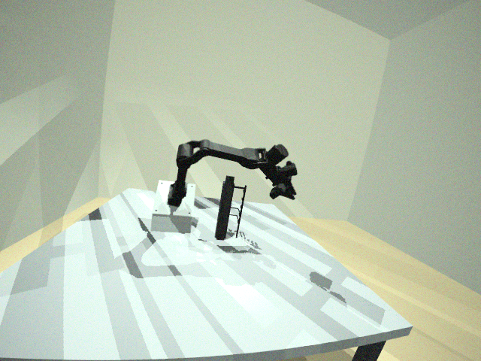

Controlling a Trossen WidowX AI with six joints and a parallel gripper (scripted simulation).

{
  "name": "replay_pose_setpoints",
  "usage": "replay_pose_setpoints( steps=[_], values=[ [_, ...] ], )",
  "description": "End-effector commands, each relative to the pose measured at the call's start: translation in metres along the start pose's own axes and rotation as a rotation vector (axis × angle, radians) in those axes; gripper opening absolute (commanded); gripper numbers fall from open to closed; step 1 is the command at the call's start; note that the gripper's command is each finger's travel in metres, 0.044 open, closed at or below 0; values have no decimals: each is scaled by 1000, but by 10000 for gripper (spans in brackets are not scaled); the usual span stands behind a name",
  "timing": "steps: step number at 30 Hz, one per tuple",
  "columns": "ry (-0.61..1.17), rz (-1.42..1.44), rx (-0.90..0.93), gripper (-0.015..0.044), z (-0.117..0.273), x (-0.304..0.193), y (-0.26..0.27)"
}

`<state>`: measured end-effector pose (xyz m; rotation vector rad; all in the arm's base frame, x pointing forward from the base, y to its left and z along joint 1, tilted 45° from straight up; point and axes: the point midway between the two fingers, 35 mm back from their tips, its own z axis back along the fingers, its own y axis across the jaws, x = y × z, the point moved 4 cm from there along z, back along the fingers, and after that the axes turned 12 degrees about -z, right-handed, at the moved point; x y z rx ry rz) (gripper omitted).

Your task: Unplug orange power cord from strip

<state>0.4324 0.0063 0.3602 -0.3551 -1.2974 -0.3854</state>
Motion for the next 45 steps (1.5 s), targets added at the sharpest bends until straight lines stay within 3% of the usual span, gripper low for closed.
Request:
replay_pose_setpoints(
  steps=[1, 13, 24, 29, 45],
  values=[
    [146, 202, 59, 160, -2, -51, 34],
    [579, 965, 271, 160, 47, -219, 102],
    [940, 1798, 435, 160, 129, -342, 86],
    [1051, 2013, 455, 160, 150, -361, 72],
    [1051, 2014, 455, 160, 148, -352, 65]
  ],
)
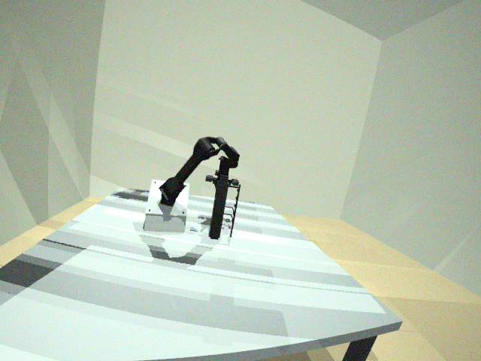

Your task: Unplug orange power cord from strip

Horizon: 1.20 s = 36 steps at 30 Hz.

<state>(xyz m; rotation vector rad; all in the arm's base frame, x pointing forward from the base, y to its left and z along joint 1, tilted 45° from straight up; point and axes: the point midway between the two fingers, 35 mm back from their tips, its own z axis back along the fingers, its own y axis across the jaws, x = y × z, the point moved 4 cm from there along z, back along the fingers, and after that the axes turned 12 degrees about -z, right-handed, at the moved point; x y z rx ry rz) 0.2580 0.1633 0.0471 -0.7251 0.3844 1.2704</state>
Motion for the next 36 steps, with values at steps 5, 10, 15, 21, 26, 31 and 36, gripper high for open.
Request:
replay_pose_setpoints(
  steps=[5, 10, 15, 21, 26, 31, 36],
  values=[
    [5, 6, 0, 160, -1, -13, -2],
    [5, 6, 0, 160, -1, -22, -4],
    [6, 6, 0, 160, -1, -30, -5],
    [6, 6, 0, 160, -1, -34, -5],
    [6, 6, 0, 160, -6, -34, -5],
    [7, 6, 0, 160, -13, -34, -5],
    [2, 0, 3, 81, -10, -33, -6]
  ],
)
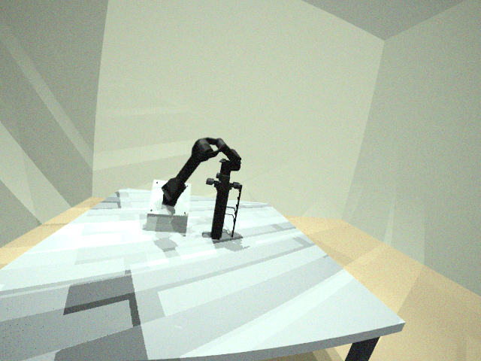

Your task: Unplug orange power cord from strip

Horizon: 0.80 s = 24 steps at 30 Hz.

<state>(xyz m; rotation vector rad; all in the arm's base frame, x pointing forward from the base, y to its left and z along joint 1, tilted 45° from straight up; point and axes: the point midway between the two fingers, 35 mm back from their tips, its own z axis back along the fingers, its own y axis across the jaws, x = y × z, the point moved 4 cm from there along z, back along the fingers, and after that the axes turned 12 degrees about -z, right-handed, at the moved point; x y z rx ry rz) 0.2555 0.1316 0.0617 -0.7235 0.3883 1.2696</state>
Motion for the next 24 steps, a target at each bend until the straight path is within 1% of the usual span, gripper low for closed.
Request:
replay_pose_setpoints(
  steps=[1, 9, 24],
  values=[
    [0, -1, 0, 55, 0, 0, 0],
    [0, -1, 0, 2, 0, 0, 0],
    [-1, 1, 0, 0, 2, 19, 2]
  ],
)
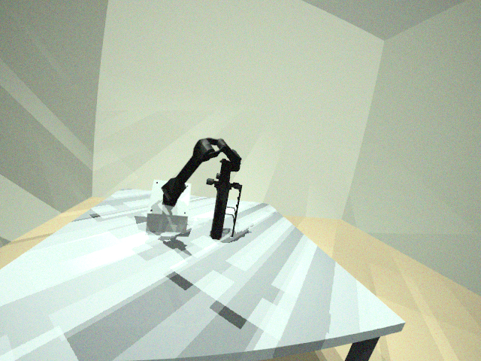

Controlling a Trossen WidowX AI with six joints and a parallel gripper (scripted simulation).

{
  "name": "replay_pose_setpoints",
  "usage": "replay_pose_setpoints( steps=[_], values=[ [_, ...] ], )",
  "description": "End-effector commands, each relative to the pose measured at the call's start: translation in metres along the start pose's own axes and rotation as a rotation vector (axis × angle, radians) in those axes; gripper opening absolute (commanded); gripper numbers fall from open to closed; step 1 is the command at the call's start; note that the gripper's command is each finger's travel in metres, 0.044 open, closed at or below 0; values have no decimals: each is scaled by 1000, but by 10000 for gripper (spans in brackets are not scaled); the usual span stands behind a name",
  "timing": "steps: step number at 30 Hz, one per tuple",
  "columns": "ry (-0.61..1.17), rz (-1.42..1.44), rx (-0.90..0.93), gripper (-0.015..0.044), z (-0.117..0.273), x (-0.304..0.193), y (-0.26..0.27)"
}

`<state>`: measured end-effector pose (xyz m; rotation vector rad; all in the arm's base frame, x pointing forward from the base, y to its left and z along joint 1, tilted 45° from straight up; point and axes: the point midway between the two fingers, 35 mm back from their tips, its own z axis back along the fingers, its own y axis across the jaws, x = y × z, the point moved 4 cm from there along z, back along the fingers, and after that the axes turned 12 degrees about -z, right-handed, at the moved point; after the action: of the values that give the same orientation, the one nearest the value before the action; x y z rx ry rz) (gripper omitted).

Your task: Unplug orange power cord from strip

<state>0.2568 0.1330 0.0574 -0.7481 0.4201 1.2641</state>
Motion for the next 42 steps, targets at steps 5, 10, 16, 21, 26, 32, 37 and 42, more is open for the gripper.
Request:
replay_pose_setpoints(
  steps=[5, 10, 16, 21, 26, 32, 37, 42],
  values=[
    [-38, -5, 1, 0, 5, 23, 3],
    [-39, -5, 1, 0, 7, 31, 5],
    [-39, -4, 0, 0, 9, 40, 7],
    [-39, -4, 0, 0, 11, 48, 9],
    [-39, -4, 0, 0, 12, 56, 12],
    [-36, -3, -2, 158, 7, 47, 9],
    [-36, -3, -2, 289, 7, 47, 9],
    [-37, -3, -2, 420, 11, 58, 10]
  ],
)
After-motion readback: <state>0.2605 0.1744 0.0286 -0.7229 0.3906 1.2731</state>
